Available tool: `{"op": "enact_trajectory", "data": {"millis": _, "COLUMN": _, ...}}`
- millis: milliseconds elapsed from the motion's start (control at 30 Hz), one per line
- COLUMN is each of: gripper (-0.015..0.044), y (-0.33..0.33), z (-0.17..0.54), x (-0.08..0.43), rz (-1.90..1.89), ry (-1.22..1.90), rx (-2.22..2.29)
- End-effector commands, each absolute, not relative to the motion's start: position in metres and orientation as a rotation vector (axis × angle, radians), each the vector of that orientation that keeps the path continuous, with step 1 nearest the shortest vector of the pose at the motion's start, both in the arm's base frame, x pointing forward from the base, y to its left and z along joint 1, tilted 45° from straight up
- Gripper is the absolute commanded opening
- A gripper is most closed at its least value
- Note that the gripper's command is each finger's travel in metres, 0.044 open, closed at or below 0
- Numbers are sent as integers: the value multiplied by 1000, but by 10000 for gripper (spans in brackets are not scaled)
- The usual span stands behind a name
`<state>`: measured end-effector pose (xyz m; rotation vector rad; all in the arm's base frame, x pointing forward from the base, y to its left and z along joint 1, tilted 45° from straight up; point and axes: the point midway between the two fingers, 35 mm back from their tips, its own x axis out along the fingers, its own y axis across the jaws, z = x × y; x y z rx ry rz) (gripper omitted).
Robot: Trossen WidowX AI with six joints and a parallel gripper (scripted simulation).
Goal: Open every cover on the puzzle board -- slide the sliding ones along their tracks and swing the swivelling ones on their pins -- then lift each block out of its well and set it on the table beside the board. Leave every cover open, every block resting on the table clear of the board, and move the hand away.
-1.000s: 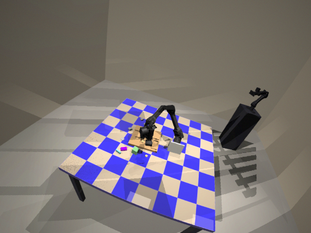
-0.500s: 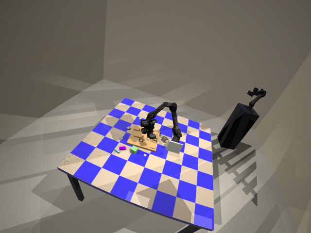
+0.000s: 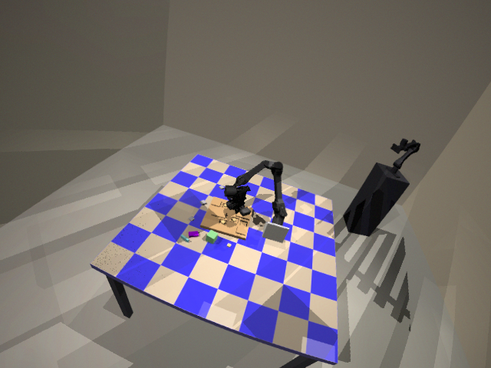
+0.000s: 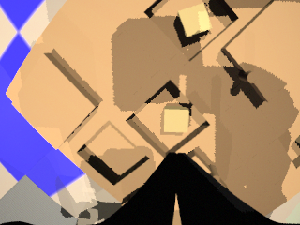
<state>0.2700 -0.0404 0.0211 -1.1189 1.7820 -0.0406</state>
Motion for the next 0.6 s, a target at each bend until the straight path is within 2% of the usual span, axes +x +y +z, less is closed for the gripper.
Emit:
{"op": "enact_trajectory", "data": {"millis": 0, "gripper": 0, "y": -48, "z": 17, "x": 270, "rz": -38, "ry": 1777, "rx": -1125}}
{"op": "enact_trajectory", "data": {"millis": 333, "gripper": 0, "y": -75, "z": -9, "x": 267, "rz": -55, "ry": 1774, "rx": -1116}}
{"op": "enact_trajectory", "data": {"millis": 567, "gripper": 0, "y": -77, "z": -11, "x": 267, "rz": -315, "ry": 1698, "rx": -894}}
